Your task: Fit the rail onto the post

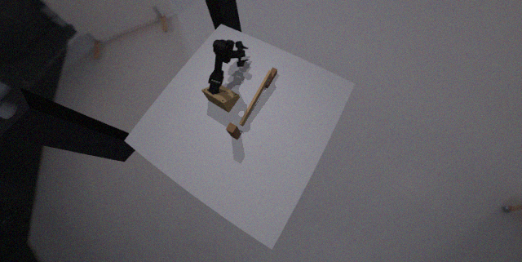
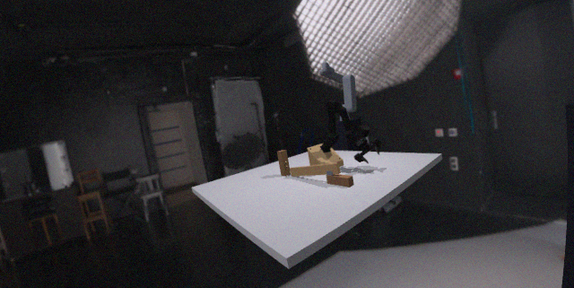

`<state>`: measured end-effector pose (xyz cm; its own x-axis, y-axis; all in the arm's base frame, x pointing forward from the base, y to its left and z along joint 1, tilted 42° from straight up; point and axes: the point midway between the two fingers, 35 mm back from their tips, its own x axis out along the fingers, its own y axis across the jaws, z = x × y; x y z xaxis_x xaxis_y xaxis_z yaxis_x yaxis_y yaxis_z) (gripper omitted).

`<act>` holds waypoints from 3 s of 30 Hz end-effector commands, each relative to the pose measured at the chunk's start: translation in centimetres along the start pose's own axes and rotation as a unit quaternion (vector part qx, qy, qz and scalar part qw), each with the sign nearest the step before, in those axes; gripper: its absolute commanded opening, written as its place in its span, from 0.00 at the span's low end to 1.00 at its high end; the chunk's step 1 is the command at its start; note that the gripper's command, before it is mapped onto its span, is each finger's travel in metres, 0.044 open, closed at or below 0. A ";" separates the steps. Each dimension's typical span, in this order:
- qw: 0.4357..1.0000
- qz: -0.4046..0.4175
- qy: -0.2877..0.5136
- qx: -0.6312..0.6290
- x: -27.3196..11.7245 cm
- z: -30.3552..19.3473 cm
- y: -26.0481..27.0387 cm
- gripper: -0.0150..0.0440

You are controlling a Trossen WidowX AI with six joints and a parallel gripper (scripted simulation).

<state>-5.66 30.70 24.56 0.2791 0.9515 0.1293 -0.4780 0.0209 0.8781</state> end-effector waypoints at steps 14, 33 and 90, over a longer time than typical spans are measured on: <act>0.972 -0.057 -0.067 -0.216 6.2 6.9 -1.5 1.00; 0.801 -0.262 -0.083 -0.532 10.3 23.9 -9.2 1.00; 0.675 -0.045 0.500 -0.540 -17.3 23.3 -36.9 1.00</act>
<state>26.65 5.98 1.07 -0.0916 0.6466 -0.7573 -0.9761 -0.2088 -0.0603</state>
